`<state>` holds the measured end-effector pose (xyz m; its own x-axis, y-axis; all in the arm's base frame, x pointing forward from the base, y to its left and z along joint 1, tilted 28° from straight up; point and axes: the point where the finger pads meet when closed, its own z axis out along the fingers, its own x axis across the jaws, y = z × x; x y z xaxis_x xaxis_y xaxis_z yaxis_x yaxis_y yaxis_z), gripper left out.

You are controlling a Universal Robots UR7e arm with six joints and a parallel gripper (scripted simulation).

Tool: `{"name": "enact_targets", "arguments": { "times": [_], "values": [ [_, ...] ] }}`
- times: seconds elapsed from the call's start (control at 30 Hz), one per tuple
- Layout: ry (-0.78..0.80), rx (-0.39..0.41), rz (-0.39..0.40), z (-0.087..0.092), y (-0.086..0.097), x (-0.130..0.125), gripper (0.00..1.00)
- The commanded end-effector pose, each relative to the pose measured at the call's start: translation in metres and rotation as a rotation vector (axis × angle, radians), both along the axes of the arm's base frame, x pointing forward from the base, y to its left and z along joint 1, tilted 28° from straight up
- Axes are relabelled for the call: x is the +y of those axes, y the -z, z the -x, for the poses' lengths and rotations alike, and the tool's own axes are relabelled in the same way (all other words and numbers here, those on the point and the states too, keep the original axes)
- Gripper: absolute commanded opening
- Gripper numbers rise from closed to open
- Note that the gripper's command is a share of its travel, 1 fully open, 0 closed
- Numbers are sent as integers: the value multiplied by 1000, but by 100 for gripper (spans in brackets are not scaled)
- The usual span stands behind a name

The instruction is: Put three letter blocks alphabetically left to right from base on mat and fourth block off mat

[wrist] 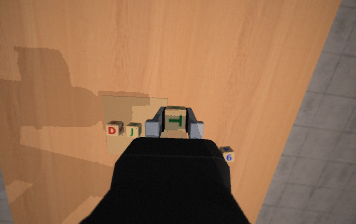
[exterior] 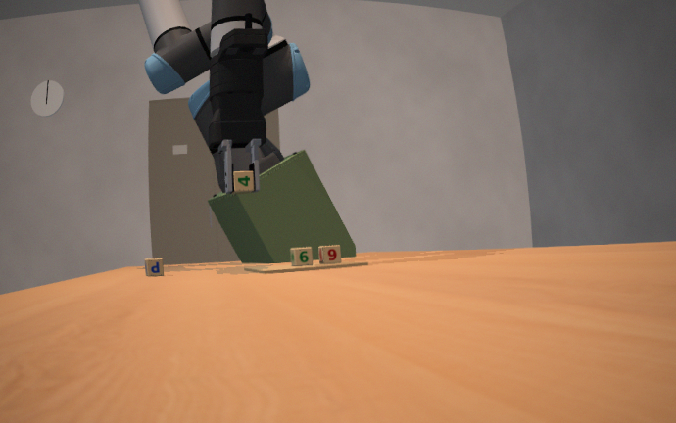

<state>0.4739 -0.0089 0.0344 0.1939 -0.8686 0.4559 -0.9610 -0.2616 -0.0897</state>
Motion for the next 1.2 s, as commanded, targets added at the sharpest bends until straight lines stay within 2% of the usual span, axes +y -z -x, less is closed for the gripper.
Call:
{"name": "enact_targets", "arguments": {
  "times": [0.0, 0.1, 0.17, 0.6, 0.67, 1.17],
  "values": [
    [-124, 56, 28, 5, 2, 5, 49],
    [-143, 65, 32, 6, 2, 5, 49],
    [-213, 98, 48, 9, 4, 7, 49],
    [-450, 211, 102, 21, 9, 14, 49],
    [-450, 211, 102, 21, 9, 14, 49],
    [-756, 356, 171, 38, 15, 20, 49]
  ]
}}
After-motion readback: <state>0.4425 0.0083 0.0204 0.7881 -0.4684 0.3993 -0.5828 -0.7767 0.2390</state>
